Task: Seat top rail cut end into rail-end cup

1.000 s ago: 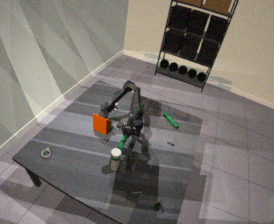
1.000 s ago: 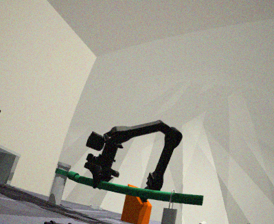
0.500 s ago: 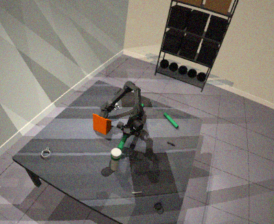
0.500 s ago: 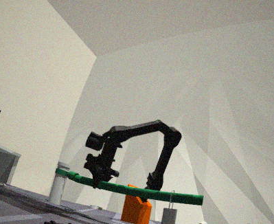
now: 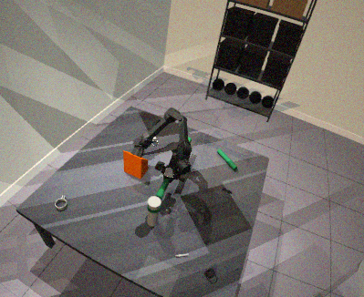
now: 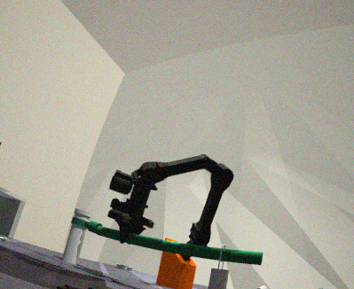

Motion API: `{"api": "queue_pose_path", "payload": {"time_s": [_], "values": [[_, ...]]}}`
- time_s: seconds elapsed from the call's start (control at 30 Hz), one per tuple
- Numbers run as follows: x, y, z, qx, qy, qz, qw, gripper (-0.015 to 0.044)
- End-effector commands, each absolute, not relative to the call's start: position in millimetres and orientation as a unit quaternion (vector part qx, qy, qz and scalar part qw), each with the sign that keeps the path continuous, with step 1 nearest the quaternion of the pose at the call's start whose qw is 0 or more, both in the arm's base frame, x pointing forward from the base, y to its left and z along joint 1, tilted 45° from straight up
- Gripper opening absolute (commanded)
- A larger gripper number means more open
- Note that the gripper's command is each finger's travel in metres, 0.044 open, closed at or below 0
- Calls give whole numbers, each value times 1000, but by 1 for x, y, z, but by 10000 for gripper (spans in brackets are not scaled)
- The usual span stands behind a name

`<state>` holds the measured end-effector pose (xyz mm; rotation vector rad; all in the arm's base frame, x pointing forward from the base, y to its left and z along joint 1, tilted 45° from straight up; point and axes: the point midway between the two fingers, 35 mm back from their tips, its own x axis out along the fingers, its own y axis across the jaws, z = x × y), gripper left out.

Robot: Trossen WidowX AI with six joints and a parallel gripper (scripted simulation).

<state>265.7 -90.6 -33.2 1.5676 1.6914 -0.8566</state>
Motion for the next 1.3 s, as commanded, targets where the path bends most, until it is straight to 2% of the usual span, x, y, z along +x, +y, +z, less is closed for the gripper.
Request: {"api": "queue_pose_path", "payload": {"time_s": [0.0, 1.27], "values": [[274, -106, -32, 605, 632, -335, 351, 0], [270, -116, -39, 605, 632, -335, 351, 0]]}}
